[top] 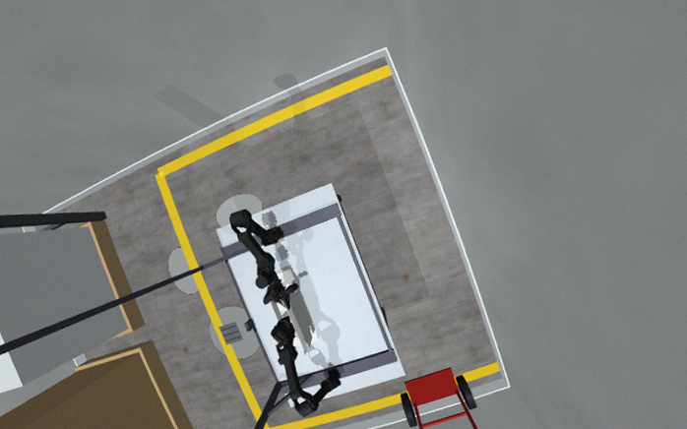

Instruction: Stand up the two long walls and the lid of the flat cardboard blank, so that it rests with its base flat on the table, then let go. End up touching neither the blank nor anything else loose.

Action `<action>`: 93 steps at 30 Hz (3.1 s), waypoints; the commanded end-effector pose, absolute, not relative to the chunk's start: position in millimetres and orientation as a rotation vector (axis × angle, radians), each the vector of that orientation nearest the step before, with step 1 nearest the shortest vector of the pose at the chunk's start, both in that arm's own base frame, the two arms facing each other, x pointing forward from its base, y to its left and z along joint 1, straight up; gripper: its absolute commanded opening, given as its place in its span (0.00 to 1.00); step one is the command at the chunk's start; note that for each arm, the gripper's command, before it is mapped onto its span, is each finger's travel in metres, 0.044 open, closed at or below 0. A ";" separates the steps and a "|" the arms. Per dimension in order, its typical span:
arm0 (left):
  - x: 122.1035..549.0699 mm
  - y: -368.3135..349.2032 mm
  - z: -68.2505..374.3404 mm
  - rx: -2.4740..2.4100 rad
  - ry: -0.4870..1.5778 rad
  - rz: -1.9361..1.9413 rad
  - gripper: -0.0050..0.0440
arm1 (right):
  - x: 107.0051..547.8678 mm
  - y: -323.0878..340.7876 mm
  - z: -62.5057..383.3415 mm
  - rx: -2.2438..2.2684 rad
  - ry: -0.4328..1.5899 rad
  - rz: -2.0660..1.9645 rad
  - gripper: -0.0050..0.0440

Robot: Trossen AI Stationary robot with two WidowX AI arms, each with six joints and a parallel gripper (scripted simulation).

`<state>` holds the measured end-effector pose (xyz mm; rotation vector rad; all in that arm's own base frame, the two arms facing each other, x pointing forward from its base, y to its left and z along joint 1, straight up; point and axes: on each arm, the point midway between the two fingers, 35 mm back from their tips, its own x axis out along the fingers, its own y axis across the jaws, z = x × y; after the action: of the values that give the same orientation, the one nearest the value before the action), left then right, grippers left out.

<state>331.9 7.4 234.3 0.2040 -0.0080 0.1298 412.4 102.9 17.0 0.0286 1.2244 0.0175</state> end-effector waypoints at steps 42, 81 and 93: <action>322.1 -65.4 231.9 0.485 -0.023 0.179 0.67 | 381.1 122.6 -23.3 0.007 1.346 0.036 0.52; 232.8 -88.5 223.2 0.543 0.009 0.244 0.10 | 412.4 82.9 109.7 0.013 1.326 -0.019 0.52; 232.8 -88.5 223.2 0.543 0.009 0.244 0.54 | 414.5 84.2 129.5 0.016 1.300 -0.006 0.96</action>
<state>232.8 -89.0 219.4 0.5515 0.0122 0.2373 412.2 83.5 114.3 0.0089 1.3350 -0.0111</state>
